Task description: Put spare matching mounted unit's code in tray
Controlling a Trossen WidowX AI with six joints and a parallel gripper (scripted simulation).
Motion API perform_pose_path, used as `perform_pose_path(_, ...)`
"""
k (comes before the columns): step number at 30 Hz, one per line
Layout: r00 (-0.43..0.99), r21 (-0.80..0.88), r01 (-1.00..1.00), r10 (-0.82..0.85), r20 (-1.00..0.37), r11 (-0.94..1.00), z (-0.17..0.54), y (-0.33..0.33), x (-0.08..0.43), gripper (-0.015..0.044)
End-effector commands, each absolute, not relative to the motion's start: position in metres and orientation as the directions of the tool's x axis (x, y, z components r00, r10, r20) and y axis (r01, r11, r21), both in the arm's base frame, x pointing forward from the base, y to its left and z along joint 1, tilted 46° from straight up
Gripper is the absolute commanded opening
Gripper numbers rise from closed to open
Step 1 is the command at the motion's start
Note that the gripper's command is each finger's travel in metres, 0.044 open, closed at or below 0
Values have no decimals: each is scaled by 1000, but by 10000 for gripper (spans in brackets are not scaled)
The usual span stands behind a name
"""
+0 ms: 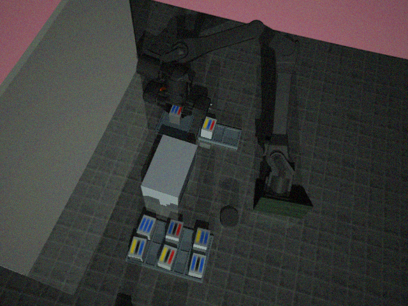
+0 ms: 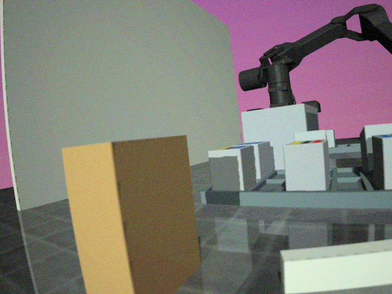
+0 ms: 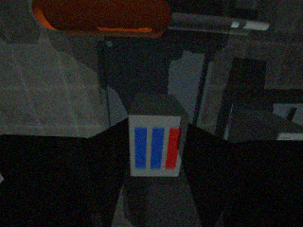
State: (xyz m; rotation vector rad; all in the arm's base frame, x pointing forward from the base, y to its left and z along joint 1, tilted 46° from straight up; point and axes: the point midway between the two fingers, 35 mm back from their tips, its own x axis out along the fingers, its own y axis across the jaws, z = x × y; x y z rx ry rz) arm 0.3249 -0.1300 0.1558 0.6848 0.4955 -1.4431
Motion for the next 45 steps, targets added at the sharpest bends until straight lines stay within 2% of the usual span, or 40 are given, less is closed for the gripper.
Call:
perform_pose_path(1,84,127,992,-725,-684,-4,156,-129,325,105)
perform_pose_path(14,84,127,992,-725,-684,-4,156,-129,325,440)
perform_pose_path(17,84,126,992,-722,-687,-5,163,-122,326,440)
perform_pose_path(24,80,120,993,-718,-691,-4,226,-54,316,440)
perform_pose_path(45,90,126,992,-714,-695,2,224,-55,317,440)
